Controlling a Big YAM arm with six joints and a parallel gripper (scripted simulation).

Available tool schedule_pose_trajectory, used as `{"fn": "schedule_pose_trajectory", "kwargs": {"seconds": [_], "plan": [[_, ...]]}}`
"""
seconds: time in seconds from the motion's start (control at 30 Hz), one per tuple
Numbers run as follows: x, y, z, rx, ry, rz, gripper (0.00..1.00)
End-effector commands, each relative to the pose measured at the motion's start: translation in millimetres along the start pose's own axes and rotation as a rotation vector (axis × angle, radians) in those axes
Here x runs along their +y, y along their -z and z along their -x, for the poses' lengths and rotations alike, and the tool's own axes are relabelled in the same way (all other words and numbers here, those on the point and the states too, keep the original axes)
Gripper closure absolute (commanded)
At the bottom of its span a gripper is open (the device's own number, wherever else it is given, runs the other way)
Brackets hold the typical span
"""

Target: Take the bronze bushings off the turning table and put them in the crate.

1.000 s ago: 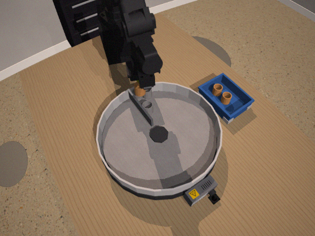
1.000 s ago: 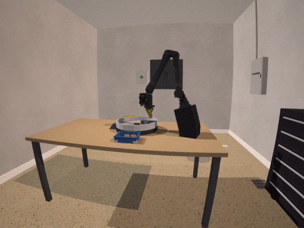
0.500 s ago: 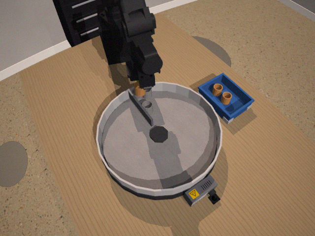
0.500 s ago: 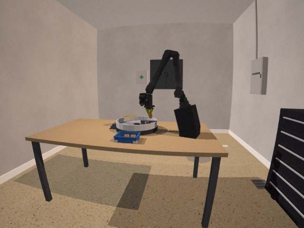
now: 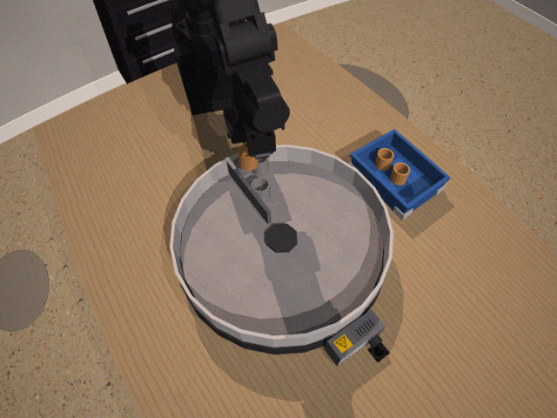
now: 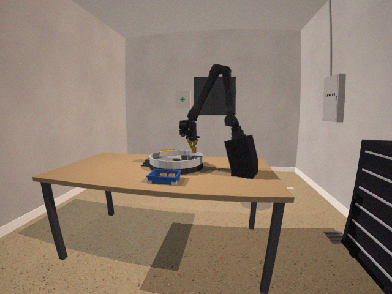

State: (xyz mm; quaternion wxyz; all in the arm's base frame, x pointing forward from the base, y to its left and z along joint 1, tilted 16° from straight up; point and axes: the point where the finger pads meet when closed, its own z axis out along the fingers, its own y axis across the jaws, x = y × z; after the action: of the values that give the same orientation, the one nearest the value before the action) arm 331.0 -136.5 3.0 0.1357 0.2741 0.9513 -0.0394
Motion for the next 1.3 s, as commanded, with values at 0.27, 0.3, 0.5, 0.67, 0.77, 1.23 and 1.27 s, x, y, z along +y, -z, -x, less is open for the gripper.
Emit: {"fn": "schedule_pose_trajectory", "kwargs": {"seconds": [0.27, 0.3, 0.5, 0.67, 0.77, 1.23, 1.27], "plan": [[43, 7.1, 23, -0.023, -0.003, 0.008, 1.00], [49, 7.2, 24, -0.023, -0.003, 0.008, 1.00], [100, 7.9, 30, -0.023, -0.003, 0.011, 1.00], [137, 8.6, 35, -0.024, -0.003, 0.013, 1.00], [159, 9.0, 37, -0.024, -0.003, 0.015, 1.00], [270, 11.7, 51, -0.026, -0.003, 0.022, 1.00], [276, 11.9, 52, -0.025, -0.003, 0.022, 1.00]]}}
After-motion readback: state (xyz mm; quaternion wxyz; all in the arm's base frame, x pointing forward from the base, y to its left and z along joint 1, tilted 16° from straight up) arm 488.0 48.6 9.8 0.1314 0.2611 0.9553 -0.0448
